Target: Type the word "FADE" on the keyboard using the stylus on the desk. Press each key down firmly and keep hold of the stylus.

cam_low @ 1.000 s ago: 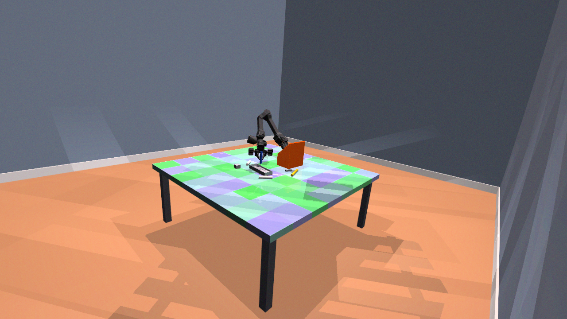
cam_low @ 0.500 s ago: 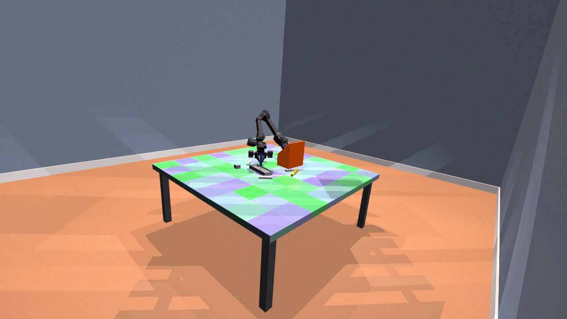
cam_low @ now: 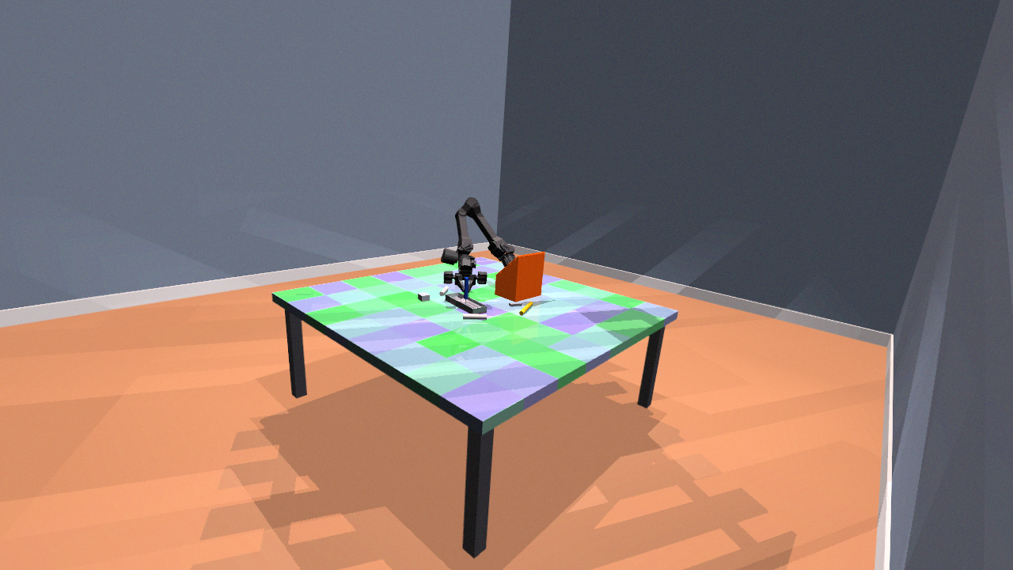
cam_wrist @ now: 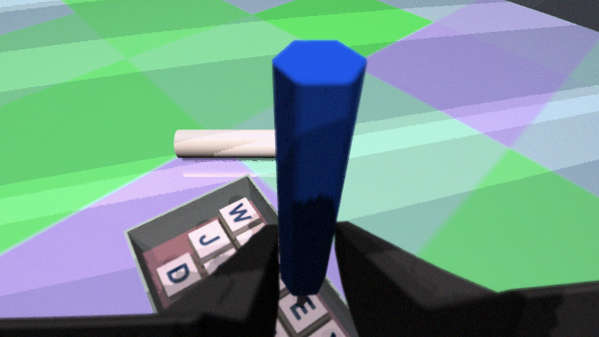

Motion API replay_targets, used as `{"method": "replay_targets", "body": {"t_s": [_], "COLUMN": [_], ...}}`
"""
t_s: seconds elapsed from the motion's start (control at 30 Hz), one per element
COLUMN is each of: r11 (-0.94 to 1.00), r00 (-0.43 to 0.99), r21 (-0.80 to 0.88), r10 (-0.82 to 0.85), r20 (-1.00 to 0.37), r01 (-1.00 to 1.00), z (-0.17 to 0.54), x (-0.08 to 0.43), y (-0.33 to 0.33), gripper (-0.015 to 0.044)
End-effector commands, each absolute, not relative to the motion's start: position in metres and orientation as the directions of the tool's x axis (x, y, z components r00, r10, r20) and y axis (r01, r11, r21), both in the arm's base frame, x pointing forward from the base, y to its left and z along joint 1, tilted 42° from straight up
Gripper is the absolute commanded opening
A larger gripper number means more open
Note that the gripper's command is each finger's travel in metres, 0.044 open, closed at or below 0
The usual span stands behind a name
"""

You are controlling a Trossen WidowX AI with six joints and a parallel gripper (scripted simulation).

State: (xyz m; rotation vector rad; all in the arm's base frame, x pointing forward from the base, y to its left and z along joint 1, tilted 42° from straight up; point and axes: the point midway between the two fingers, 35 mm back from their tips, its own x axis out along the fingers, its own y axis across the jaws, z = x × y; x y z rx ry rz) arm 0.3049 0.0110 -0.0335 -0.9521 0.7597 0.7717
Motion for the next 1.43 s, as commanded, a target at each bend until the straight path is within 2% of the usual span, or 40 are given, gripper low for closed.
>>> {"method": "replay_targets", "body": {"t_s": [0.0,0.73,1.4], "r11": [0.366,0.366,0.361], "r00": [0.509,0.508,0.51], "r21": [-0.41,-0.41,-0.412], "r10": [0.233,0.232,0.239], "r20": [-0.829,-0.829,-0.827], "r01": [-0.836,-0.836,-0.837], "z": [-0.036,-0.039,-0.013], "x": [0.305,0.305,0.304], "y": [0.01,0.007,0.031], "gripper": [0.0081,0.0081,0.0081]}}
